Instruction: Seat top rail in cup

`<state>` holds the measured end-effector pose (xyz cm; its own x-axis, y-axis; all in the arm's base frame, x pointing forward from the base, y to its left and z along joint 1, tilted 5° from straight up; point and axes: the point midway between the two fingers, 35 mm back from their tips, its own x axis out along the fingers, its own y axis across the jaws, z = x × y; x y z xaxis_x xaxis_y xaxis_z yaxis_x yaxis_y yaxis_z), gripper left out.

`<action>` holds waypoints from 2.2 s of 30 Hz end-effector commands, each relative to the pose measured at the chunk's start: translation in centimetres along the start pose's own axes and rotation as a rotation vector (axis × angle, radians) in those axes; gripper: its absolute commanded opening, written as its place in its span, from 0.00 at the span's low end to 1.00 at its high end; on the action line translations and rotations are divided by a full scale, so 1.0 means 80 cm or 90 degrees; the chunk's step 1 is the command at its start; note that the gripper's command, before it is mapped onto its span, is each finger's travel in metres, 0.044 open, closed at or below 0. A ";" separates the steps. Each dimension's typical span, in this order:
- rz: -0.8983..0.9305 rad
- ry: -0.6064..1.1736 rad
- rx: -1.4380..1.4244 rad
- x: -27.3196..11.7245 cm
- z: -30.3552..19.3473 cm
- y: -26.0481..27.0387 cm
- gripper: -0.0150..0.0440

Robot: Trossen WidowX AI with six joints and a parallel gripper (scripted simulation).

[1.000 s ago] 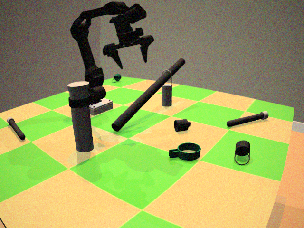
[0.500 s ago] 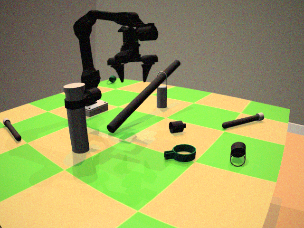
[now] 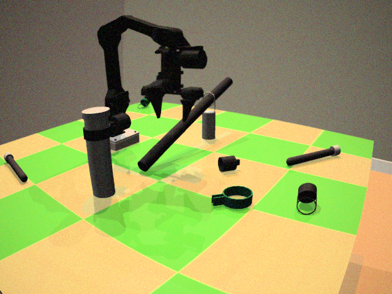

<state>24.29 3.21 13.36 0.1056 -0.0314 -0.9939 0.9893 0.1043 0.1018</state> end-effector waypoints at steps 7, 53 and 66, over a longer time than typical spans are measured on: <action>-0.002 0.002 0.003 0.028 -0.001 -0.002 1.00; -0.002 0.001 0.003 0.103 -0.001 -0.002 0.82; -0.002 0.001 0.003 0.103 -0.001 -0.002 0.44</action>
<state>25.05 2.96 5.25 0.1045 -0.0321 -0.9940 0.9902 0.0966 0.1009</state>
